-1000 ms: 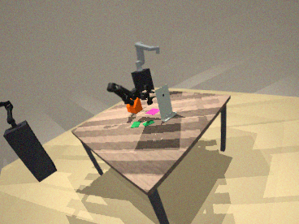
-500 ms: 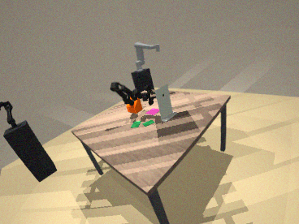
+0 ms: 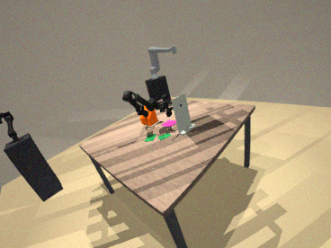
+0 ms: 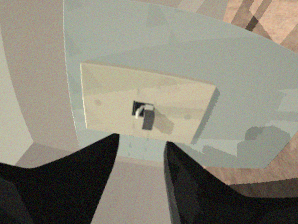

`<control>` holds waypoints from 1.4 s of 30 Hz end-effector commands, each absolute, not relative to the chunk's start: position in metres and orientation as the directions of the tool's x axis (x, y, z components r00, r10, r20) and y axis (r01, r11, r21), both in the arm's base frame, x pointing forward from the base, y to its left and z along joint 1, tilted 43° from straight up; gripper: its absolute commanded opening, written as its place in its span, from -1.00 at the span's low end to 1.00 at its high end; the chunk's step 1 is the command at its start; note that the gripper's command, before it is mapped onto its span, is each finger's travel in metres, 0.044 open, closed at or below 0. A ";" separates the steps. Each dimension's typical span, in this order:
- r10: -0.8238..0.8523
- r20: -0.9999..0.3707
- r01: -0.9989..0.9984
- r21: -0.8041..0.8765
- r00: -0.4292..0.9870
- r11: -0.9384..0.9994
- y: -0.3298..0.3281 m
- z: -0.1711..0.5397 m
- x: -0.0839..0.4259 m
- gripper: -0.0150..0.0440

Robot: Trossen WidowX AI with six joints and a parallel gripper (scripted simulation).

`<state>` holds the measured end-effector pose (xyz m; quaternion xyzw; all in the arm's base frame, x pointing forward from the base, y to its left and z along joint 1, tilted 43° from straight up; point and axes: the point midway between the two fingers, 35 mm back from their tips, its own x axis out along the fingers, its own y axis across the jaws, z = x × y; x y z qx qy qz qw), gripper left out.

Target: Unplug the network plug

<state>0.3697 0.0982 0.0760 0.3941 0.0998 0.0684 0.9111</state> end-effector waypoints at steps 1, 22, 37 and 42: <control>0.202 -0.128 -0.045 0.732 0.971 0.679 0.098 0.076 0.377 0.04; 0.202 -0.126 -0.047 0.732 0.971 0.680 0.097 0.079 0.404 -0.14; 0.202 -0.126 -0.047 0.732 0.971 0.680 0.097 0.079 0.404 -0.48; 0.202 -0.126 -0.046 0.732 0.971 0.680 0.097 0.079 0.403 -0.49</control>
